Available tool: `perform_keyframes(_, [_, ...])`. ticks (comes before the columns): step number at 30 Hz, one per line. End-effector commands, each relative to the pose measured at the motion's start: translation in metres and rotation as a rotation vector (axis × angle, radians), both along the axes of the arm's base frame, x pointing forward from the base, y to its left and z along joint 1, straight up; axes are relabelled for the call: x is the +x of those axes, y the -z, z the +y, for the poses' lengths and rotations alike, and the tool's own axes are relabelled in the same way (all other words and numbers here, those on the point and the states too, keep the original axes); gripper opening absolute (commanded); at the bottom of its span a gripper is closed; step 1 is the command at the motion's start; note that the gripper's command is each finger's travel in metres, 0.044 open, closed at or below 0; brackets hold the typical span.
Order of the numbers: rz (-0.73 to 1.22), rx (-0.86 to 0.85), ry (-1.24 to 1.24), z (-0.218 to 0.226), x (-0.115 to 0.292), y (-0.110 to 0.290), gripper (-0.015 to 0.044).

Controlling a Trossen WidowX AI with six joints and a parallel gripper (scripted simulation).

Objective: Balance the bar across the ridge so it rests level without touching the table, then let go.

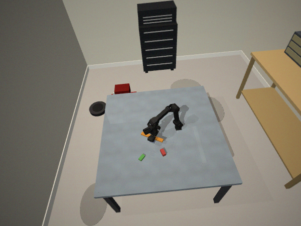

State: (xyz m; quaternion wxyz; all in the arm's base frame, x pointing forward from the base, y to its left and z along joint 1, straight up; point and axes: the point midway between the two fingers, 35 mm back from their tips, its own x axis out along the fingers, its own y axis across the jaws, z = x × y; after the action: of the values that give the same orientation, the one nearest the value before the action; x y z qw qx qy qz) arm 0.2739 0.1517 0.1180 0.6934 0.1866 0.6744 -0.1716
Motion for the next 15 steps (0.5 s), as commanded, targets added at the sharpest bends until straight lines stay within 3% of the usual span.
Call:
perform_keyframes(1, [0.000,0.000,0.000,0.0000,0.0000,0.0000,0.0000])
perform_keyframes(14, [0.000,0.000,0.000,0.0000,0.0000,0.0000,0.0000])
perform_keyframes(15, [0.000,0.000,0.000,0.0000,0.0000,0.0000,0.0026])
